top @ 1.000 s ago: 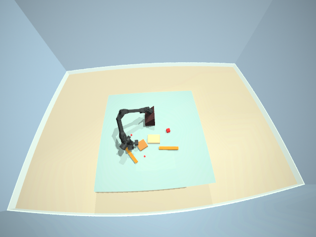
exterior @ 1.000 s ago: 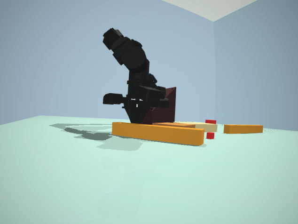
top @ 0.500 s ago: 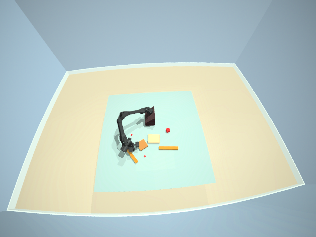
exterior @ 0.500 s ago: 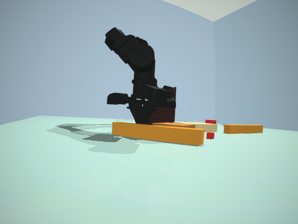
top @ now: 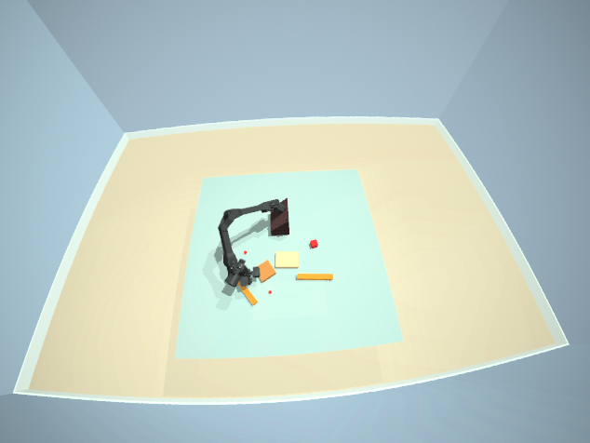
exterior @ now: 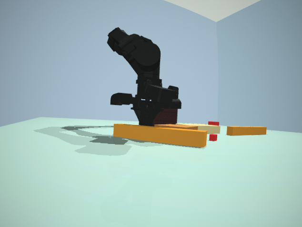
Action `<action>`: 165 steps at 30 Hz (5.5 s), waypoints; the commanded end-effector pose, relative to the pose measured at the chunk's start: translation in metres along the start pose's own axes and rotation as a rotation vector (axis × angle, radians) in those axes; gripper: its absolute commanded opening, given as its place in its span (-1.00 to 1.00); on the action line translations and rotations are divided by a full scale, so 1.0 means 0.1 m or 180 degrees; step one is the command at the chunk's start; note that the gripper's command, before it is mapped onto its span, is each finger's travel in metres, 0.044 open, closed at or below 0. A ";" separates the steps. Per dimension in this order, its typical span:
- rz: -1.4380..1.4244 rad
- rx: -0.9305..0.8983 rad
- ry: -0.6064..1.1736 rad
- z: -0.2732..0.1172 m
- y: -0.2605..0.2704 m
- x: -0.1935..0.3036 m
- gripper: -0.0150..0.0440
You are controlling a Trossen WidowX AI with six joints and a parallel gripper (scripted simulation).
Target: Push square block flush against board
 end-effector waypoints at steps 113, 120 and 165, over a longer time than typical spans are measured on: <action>-0.1544 -0.0014 0.0003 0.00 0.91 -0.12 -0.49; -0.1545 -0.0014 0.0004 0.00 0.86 -0.01 -0.49; -0.1548 -0.0014 0.0007 0.00 0.78 0.20 -0.49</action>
Point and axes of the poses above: the point midway between the two fingers, 35 mm back from their tips, its own z axis out along the fingers, its own y axis across the jaws, x = y × z, the point moved 8 cm from there along -z, back along the fingers, and after that the axes turned 2 degrees about -z, right-handed, at the moved point
